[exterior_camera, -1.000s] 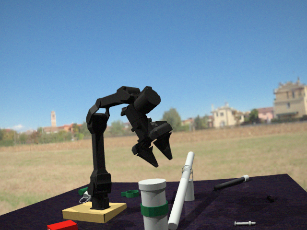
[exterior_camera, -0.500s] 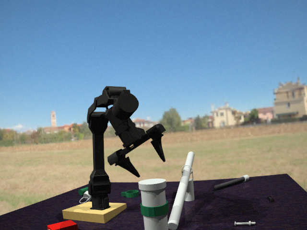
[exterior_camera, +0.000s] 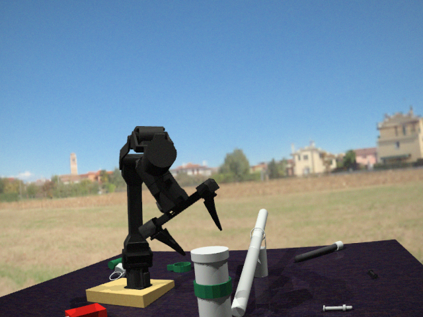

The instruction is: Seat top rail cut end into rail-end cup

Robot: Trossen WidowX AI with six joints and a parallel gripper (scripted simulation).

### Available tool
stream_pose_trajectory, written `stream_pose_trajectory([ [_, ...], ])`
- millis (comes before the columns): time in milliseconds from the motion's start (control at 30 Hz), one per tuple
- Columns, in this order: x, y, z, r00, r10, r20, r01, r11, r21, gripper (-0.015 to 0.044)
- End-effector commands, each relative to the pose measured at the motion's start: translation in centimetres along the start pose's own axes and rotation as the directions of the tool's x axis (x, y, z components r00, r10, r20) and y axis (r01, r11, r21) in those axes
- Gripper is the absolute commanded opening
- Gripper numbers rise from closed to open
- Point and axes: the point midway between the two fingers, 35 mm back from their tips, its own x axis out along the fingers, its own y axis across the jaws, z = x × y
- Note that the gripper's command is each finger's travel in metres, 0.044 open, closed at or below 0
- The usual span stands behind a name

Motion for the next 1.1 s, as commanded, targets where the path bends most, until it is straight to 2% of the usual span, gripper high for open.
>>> stream_pose_trajectory([
  [0,2.1,1.3,0.2,1.000,0.002,0.010,-0.002,1.000,-0.001,0.0440],
  [1067,7.0,1.6,0.1,1.000,0.000,0.010,0.000,1.000,-0.001,0.0440],
])
